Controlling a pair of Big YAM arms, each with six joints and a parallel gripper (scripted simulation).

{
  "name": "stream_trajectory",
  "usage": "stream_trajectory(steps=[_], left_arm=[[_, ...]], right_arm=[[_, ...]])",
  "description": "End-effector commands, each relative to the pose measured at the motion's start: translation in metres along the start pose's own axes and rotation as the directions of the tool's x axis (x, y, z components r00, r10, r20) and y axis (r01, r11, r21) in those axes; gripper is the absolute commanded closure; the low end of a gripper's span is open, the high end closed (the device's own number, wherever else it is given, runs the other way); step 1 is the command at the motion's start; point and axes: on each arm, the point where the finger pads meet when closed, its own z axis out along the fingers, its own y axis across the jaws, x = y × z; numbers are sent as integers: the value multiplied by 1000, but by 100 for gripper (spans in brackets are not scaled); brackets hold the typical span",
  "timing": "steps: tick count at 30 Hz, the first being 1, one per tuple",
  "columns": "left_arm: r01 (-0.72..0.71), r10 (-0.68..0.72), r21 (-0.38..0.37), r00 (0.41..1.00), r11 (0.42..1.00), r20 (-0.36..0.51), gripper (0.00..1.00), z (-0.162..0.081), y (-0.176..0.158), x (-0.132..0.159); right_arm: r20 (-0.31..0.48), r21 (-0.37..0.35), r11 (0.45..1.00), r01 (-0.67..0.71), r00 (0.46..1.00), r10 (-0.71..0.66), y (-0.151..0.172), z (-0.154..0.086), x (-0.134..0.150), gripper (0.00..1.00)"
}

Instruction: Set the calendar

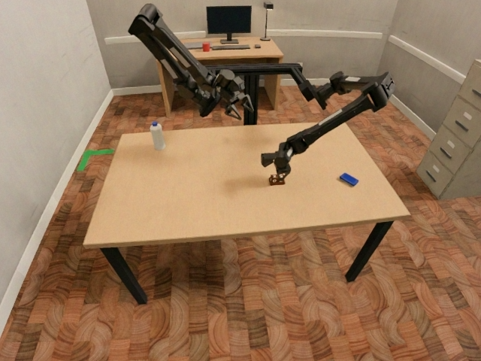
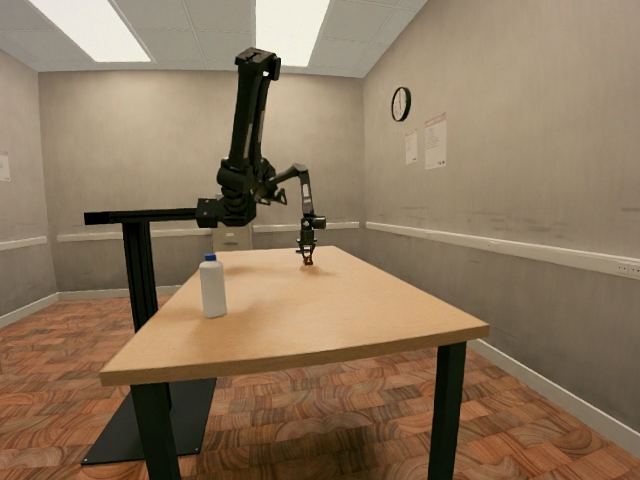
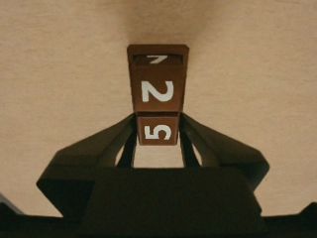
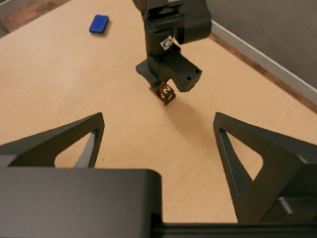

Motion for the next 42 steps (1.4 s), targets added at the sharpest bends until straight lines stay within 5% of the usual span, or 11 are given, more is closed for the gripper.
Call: stream_trajectory(steps=[1,9,11,12,15,17,18,25,31,38,42], left_arm=[[10,-9,-19,1000,1000,4,66,-3,6,-2],[0,0,-26,1000,1000,4,74,-7,4,-4],[0,0,-26,1000,1000,4,97,-7,4,-4],[0,0,-26,1000,1000,4,100,-7,4,-4],[0,0,-26,1000,1000,4,100,-7,4,-4],[2,-2,-32,1000,999,5,77,-15,9,-3],[2,-2,-29,1000,1000,5,74,-18,7,-2],[7,-6,-31,1000,999,10,74,-61,9,-3],[13,-13,-27,1000,1000,6,74,-66,6,-3],[-10,10,-19,1000,1000,3,74,-73,2,-4],[104,-104,-1,994,995,32,74,-66,21,19]], right_arm=[[51,0,1000,-10,999,10,2,5,-22,0],[51,0,1000,-10,999,10,2,5,-22,0],[51,0,1000,-10,999,10,2,5,-22,0],[51,0,1000,-10,999,10,2,5,-22,0],[51,0,1000,-10,999,10,2,5,-22,0],[51,0,1000,-10,999,10,2,5,-22,0],[51,0,1000,-10,999,10,2,5,-22,0],[51,0,1000,-10,999,10,2,5,-22,0],[51,1,1000,10,999,-10,3,9,-23,0],[48,-48,997,64,997,-62,24,52,-41,0],[50,-81,994,77,996,-73,37,76,-46,0]])
